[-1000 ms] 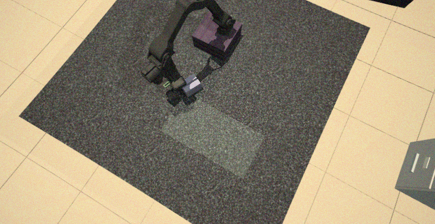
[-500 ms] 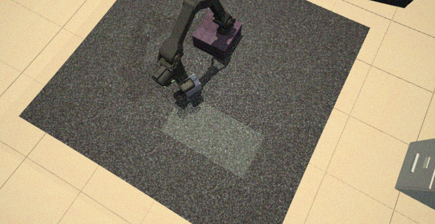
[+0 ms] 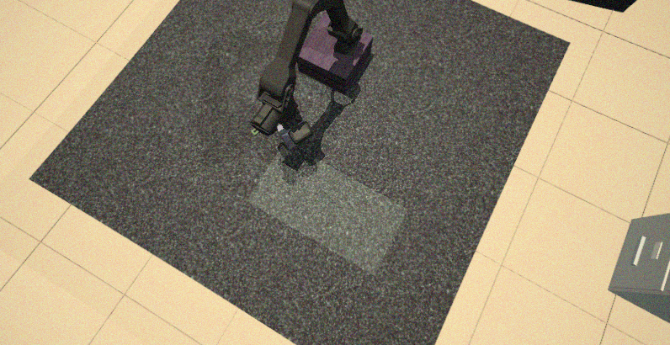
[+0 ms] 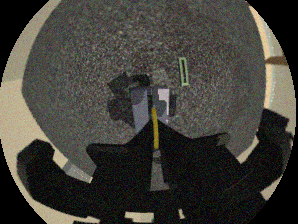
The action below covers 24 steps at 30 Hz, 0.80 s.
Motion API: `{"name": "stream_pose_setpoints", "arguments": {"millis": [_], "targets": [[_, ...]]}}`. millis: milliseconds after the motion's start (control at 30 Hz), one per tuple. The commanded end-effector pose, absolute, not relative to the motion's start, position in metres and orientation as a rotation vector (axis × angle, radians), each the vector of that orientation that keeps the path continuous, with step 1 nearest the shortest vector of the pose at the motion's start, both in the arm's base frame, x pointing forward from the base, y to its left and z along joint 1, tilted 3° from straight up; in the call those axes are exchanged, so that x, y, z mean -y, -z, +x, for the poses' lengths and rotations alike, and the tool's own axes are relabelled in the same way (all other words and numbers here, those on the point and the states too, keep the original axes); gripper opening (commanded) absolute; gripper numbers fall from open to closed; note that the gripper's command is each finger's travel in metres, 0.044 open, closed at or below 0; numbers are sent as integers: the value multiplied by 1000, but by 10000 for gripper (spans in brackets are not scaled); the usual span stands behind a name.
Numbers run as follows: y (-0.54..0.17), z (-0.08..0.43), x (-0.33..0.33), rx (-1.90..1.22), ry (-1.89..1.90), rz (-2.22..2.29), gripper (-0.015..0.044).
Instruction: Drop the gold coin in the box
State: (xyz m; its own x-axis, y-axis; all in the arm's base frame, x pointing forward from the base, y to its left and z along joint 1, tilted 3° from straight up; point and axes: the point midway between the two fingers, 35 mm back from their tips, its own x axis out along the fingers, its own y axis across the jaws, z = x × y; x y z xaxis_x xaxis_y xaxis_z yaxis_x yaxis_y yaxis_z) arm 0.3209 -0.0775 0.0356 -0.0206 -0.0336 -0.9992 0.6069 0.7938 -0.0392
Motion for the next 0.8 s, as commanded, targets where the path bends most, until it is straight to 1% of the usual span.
{"name": "stream_pose_setpoints", "arguments": {"millis": [0,767], "targets": [[-36,321,77,-1514,544,485,0],[-37,320,74,-1517,548,487,0]]}}
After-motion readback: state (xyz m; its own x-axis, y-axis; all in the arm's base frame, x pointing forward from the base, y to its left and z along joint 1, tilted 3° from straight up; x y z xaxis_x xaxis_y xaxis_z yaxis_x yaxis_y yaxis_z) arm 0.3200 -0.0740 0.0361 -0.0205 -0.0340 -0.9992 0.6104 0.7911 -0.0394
